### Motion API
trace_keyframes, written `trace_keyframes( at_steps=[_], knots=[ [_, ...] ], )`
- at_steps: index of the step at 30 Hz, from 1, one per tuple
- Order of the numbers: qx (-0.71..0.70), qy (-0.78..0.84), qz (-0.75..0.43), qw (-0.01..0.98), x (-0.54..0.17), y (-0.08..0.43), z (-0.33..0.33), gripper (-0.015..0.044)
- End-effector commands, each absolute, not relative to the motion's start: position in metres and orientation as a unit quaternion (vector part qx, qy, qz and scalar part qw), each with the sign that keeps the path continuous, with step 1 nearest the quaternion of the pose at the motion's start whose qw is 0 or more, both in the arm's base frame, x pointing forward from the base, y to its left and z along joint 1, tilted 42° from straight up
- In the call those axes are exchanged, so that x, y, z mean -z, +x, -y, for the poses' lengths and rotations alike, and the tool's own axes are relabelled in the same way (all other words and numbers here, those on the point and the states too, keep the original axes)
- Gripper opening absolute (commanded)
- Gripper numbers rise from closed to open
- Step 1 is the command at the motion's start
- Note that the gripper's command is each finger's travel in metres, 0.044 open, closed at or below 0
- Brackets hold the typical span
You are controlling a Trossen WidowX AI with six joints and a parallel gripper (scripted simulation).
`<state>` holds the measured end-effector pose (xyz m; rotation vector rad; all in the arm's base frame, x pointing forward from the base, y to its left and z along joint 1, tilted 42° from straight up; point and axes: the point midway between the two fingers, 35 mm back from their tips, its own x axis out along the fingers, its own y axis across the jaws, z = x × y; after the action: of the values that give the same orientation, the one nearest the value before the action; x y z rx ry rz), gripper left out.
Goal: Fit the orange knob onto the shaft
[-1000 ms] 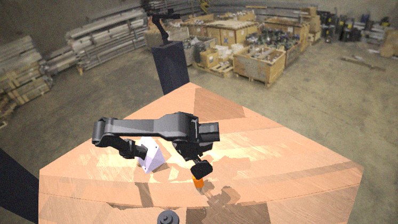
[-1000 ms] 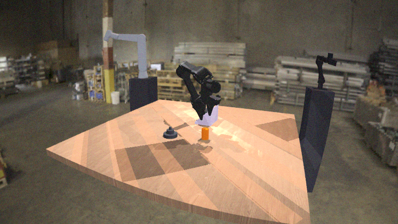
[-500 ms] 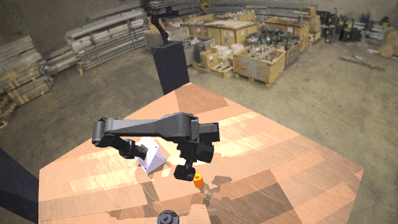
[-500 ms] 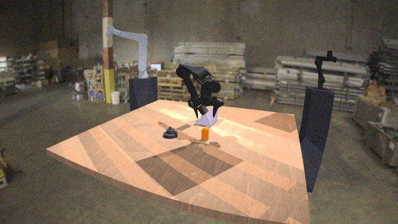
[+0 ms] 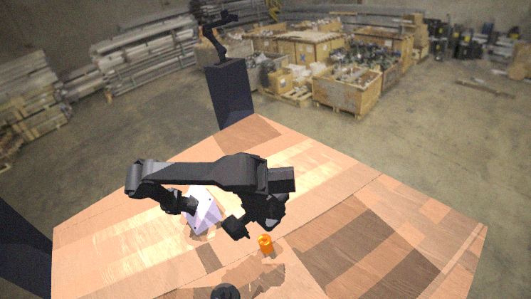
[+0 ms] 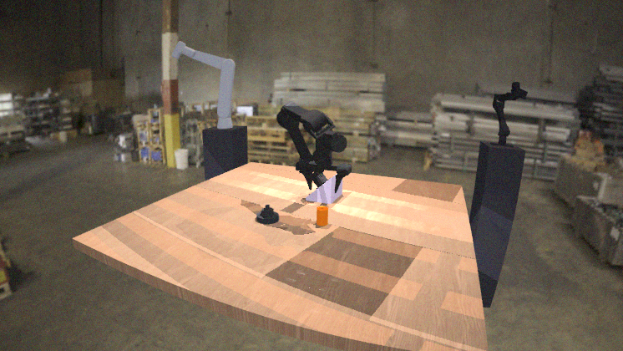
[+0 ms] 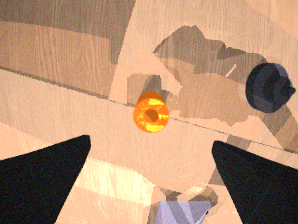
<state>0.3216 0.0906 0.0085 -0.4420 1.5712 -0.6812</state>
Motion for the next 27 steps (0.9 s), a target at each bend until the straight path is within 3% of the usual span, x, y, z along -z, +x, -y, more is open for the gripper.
trace_keyframes(
  at_steps=[1, 27],
  knots=[
    [0.31, -0.184, -0.681, 0.637, -0.008, 0.322, -0.09, 0.044],
    [0.31, -0.184, -0.681, 0.638, 0.037, 0.316, -0.052, 0.044]
  ],
)
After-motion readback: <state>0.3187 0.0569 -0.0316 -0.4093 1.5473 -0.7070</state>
